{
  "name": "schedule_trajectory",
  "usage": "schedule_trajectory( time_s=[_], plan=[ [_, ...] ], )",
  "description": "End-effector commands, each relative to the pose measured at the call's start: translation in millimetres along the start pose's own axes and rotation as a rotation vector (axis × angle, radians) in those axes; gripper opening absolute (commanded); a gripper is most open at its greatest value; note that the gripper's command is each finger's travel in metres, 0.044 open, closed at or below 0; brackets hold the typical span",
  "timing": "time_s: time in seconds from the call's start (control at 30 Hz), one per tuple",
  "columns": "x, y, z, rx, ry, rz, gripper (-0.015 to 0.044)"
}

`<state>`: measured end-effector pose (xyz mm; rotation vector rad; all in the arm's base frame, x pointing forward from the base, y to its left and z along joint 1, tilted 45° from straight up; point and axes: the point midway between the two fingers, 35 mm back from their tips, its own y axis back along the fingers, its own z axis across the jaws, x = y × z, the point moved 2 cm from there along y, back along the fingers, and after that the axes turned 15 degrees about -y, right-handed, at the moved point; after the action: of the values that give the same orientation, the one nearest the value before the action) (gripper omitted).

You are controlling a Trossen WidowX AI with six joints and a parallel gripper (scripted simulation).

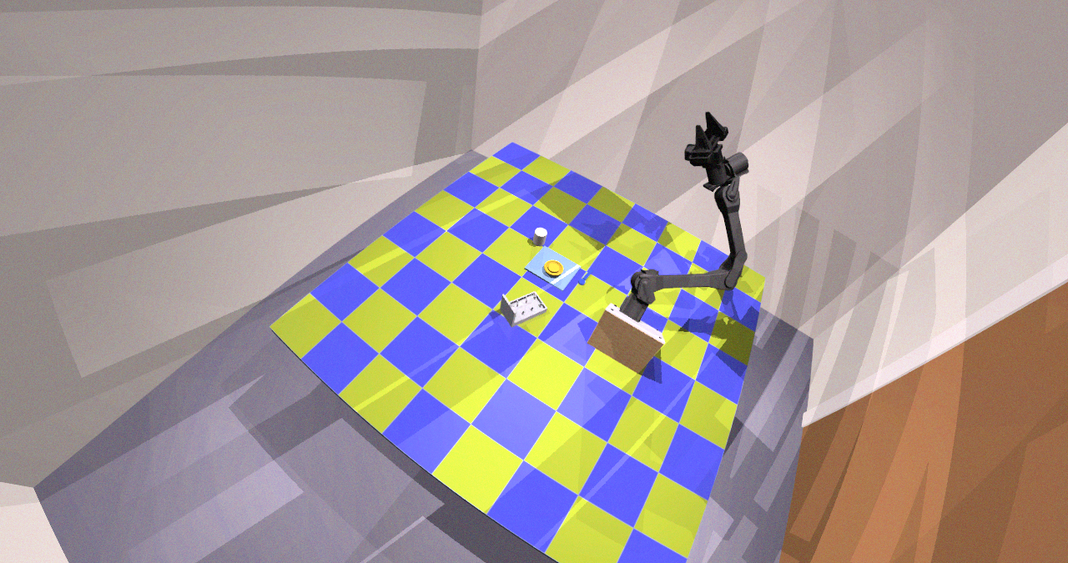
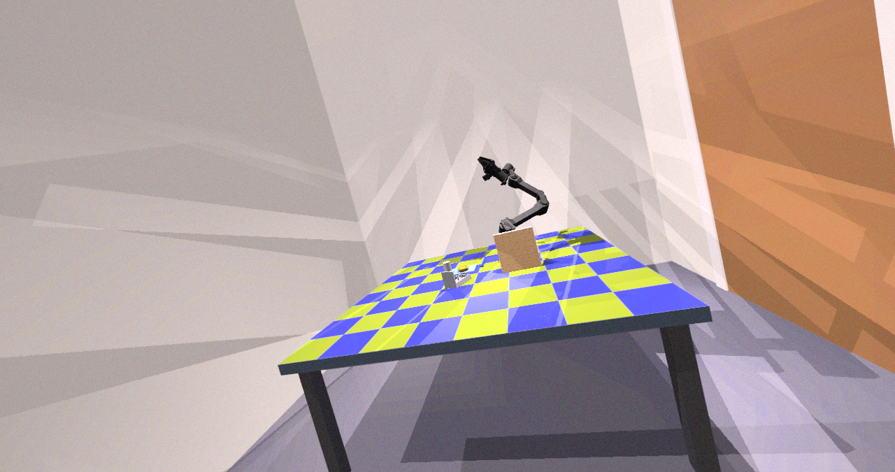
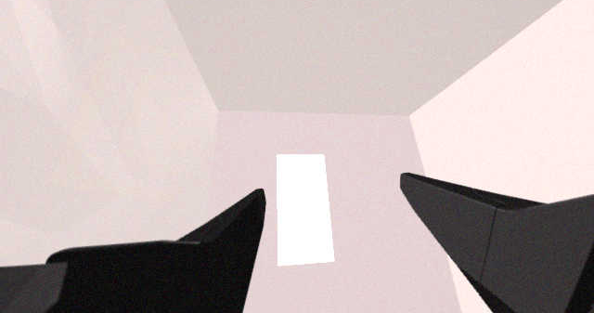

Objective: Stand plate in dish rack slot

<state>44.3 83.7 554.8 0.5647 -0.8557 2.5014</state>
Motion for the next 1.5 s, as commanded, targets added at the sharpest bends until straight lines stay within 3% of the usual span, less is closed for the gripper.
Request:
schedule_trajectory(
  time_s=[0.0,0.8,1.47],
  plan=[
    [-25.9,-14.8,-2.8,0.01,0.03,-0.086,0.04],
    [-164.3,-59.2,-34.8,0.187,0.327,-0.517,0.04],
    [-285.2,-52.1,-82.2,0.527,0.547,-0.85,0.04]
  ],
)
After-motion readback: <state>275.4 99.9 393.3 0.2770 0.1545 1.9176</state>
